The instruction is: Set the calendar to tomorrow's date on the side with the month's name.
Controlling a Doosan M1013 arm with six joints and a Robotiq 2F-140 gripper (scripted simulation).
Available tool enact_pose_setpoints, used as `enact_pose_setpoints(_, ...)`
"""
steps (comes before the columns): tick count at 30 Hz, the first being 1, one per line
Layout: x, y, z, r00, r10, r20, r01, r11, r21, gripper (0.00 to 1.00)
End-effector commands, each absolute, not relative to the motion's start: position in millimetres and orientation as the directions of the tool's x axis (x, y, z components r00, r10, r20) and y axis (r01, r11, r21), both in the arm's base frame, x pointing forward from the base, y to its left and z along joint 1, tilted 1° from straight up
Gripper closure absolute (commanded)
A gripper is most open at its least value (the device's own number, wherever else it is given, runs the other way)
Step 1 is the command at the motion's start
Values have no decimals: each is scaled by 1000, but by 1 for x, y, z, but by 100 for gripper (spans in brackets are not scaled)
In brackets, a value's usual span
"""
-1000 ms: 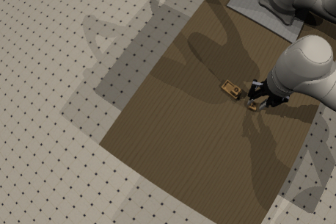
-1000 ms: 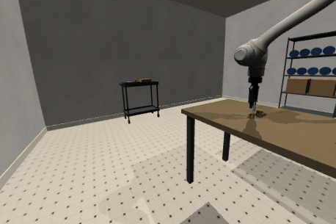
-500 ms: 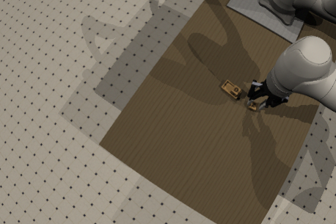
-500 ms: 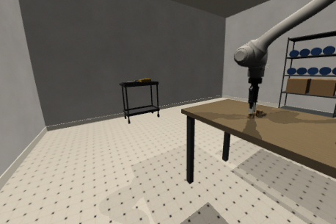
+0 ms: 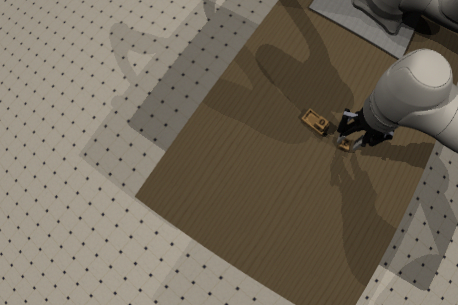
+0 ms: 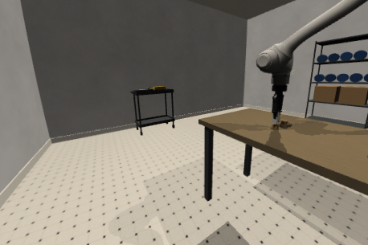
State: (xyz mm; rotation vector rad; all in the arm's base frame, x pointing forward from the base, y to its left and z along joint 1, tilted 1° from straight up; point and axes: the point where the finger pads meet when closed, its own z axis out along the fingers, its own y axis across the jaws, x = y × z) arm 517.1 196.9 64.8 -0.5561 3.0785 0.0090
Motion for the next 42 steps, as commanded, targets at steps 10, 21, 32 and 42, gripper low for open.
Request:
enact_pose_setpoints(10, 517, 197, 65, -937, -350, -14, -350, 937, 4, 72)
enact_pose_setpoints(21, 517, 197, 64, -937, -350, -14, -350, 937, 4, 72)
enact_pose_setpoints(32, 517, 197, 50, -937, -350, -14, -350, 937, 4, 72)
enact_pose_setpoints(42, 517, 197, 39, -937, -350, -14, -350, 937, 4, 72)
